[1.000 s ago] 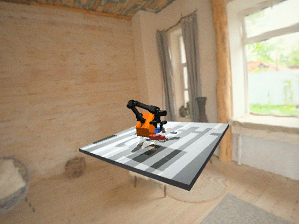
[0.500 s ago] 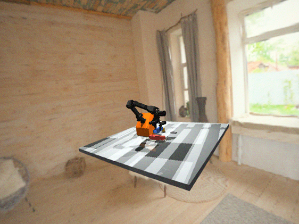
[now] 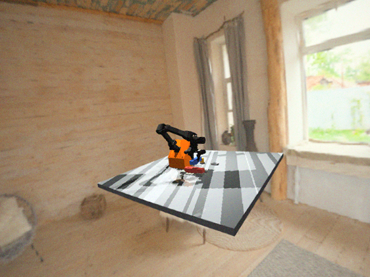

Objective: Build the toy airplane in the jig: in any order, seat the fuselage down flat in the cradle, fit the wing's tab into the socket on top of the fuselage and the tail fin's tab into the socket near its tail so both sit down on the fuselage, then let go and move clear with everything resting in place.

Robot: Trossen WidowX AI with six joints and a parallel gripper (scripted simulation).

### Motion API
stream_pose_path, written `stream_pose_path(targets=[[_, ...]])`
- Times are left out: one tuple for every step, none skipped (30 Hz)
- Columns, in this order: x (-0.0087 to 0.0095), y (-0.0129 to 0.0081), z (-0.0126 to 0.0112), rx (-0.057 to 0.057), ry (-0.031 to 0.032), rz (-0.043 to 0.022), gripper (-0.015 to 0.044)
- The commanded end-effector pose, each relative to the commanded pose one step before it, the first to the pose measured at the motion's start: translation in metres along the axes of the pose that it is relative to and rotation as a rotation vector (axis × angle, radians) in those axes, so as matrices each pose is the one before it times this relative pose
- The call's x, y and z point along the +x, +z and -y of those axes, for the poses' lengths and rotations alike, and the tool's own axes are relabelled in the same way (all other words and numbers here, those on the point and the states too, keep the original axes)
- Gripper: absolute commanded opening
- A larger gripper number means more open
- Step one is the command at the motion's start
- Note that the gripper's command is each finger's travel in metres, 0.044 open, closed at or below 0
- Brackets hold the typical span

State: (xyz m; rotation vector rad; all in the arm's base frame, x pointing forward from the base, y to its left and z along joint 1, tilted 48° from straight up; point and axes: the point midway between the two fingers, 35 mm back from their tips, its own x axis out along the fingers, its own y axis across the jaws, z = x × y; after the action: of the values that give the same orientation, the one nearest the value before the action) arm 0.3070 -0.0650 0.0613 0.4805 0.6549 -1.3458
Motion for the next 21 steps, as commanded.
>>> stream_pose_path(targets=[[-0.00002,0.00062,0.00021,0.0034,0.00087,0.00585,0.0195],[0.00027,0.0,-0.00002,0.0,0.0,-0.00002,0.0195],[0.0008,0.0,-0.00005,0.0,0.00001,-0.00006,0.0195],[0.00133,0.0,-0.00008,0.0,0.00001,-0.0001,0.0195],[0.00163,0.0,-0.00009,0.0,0.00002,-0.0001,0.0195],[0.00163,0.0,-0.00008,0.0,0.00002,-0.00008,0.0195],[0.00163,0.00001,-0.00007,0.0,0.00001,-0.00007,0.0195],[0.00162,0.00001,-0.00006,0.0,0.00001,-0.00005,0.0195],[0.00162,0.00002,-0.00005,0.0,0.00001,-0.00003,0.0195],[0.00162,0.00002,-0.00003,0.0,0.00001,-0.00001,0.0195],[0.00162,0.00003,-0.00002,0.0,0.00001,0.00001,0.0195],[0.00161,0.00003,-0.00002,0.0,0.0,0.00002,0.0195],[0.00161,0.00003,-0.00001,0.0,0.0,0.00004,0.0195],[0.00161,0.00004,0.0,0.0,0.0,0.00006,0.0195],[0.00161,0.00004,0.00001,0.0,0.0,0.00008,0.0195],[0.00161,0.00005,0.00002,0.0,-0.00001,0.00009,0.0195],[0.0016,0.00005,0.00003,0.0,-0.00001,0.00011,0.0195],[0.0016,0.00006,0.00004,0.0,-0.00001,0.00013,0.0195],[0.0016,0.00006,0.00005,0.0,-0.00002,0.00015,0.0195],[0.00159,0.00006,0.00007,0.0,-0.00002,0.00017,0.0195],[0.00159,0.00007,0.00008,0.0,-0.00002,0.00018,0.0195]])
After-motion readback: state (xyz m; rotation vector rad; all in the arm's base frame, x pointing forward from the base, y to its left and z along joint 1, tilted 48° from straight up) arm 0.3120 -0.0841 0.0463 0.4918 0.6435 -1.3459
